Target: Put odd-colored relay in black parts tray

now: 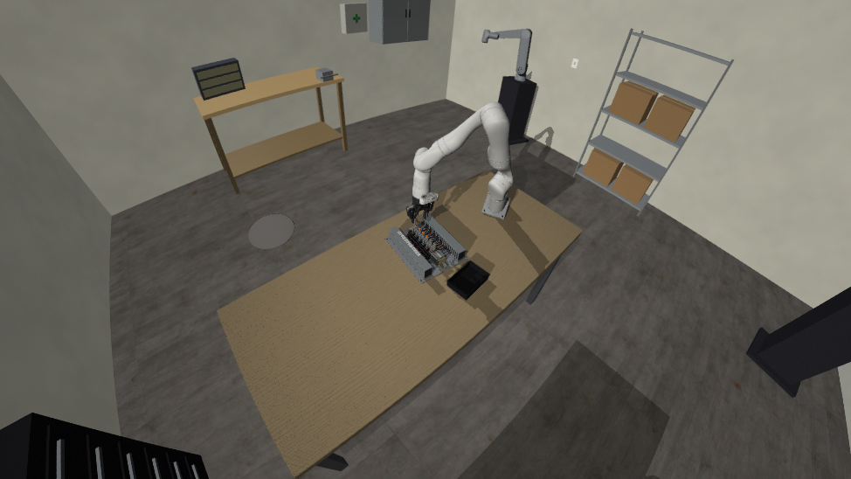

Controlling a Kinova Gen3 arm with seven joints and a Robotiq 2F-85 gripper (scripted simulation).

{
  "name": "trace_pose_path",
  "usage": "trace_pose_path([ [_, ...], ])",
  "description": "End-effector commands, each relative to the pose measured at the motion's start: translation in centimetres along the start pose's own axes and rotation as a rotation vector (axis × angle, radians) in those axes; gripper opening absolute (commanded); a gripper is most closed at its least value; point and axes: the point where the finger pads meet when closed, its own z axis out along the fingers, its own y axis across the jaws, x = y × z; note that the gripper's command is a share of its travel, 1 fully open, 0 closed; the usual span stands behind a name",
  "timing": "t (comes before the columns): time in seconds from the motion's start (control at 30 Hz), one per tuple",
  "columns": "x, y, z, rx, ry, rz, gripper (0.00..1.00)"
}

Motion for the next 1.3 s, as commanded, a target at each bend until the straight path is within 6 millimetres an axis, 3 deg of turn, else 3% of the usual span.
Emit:
trace_pose_path([
  [0.0, 0.0, 0.0, 0.0, -0.001, -0.001, 0.000, 0.61],
  [0.13, -0.4, 0.0, 0.0, -0.001, -0.001, 0.000, 0.61],
  [0.4, -3.3, 0.0, 0.6, -0.001, -0.001, 0.000, 0.61],
  [1.27, -3.3, 0.0, 0.6, -0.001, -0.001, 0.000, 0.61],
])
